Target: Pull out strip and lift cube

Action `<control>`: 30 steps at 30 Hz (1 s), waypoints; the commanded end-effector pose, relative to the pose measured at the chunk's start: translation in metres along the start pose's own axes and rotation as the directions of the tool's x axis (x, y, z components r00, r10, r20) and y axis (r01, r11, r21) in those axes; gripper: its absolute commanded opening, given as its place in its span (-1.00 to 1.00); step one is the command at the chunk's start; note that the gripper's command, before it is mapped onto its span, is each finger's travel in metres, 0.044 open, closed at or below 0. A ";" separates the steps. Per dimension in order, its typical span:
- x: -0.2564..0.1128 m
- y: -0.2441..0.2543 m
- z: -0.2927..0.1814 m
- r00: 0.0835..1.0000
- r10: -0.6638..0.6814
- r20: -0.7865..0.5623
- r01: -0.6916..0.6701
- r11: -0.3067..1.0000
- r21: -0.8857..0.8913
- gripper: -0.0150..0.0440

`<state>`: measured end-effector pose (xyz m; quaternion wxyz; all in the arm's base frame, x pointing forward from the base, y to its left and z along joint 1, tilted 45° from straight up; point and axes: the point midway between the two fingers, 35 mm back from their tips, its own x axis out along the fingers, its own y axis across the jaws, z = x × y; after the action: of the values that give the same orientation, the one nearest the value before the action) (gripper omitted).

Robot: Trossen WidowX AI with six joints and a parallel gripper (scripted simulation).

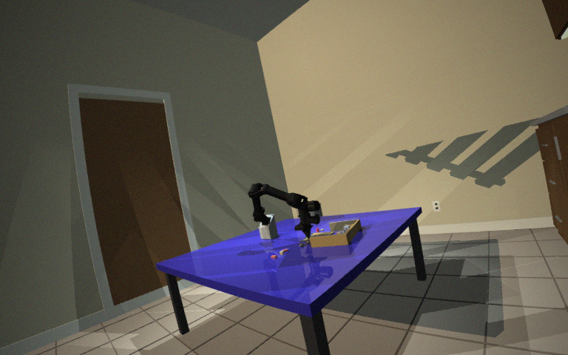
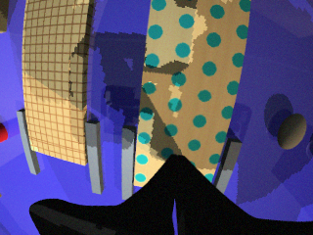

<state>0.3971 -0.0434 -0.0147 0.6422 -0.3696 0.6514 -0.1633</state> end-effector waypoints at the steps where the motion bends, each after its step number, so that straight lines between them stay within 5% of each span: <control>1: 0.001 0.000 0.000 1.000 -0.004 0.000 0.004 1.000 -0.005 -0.49; 30: 0.003 0.000 0.000 1.000 -0.004 0.000 0.004 1.000 -0.005 -0.49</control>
<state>0.3972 -0.0436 -0.0158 0.6416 -0.3714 0.6512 -0.1622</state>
